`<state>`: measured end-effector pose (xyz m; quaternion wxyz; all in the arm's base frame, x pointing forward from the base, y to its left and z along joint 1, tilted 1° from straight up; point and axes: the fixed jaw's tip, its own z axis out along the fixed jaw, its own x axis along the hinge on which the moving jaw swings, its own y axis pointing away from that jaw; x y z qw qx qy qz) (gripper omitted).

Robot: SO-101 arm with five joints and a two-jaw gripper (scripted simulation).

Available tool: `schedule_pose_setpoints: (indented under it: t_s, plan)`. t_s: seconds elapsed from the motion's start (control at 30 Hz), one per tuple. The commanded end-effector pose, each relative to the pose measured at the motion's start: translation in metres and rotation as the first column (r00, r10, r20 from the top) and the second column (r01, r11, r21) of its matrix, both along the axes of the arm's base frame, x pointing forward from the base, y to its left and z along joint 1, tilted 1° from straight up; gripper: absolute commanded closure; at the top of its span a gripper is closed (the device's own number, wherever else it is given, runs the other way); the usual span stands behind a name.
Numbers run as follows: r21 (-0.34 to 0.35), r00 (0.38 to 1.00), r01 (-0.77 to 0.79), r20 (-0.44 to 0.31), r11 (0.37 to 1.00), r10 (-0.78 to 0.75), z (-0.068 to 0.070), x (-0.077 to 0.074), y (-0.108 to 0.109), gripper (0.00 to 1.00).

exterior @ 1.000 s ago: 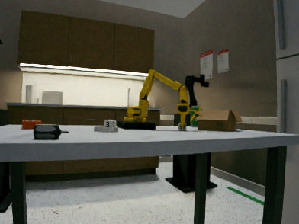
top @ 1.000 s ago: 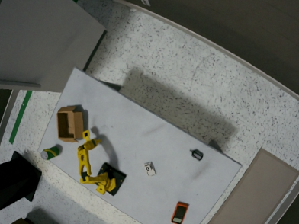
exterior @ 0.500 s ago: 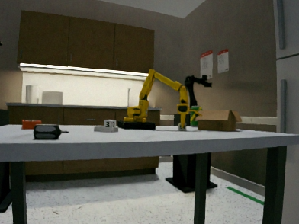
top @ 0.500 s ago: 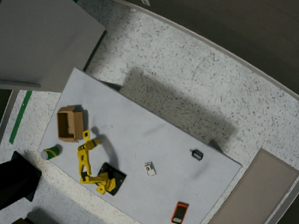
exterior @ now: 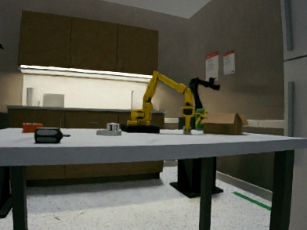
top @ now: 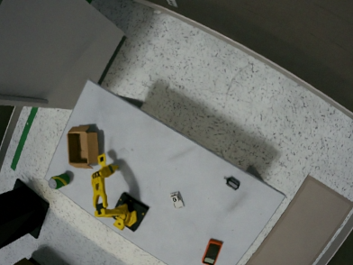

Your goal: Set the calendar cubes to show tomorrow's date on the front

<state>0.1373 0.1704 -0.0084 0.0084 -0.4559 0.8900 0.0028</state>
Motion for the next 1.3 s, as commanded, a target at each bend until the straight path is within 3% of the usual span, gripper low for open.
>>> schedule_pose_setpoints:
  t_s: [0.0,0.53,1.27]
  plan:
    - [-0.023,1.000,-0.003,-0.022,1.000,0.003,-0.006,-0.003,-0.005,0.97]
    - [-0.023,1.000,-0.003,-0.022,1.000,0.003,-0.003,-0.002,-0.004,1.00]
    - [-0.024,1.000,-0.003,-0.022,1.000,0.003,0.043,-0.004,-0.002,1.00]
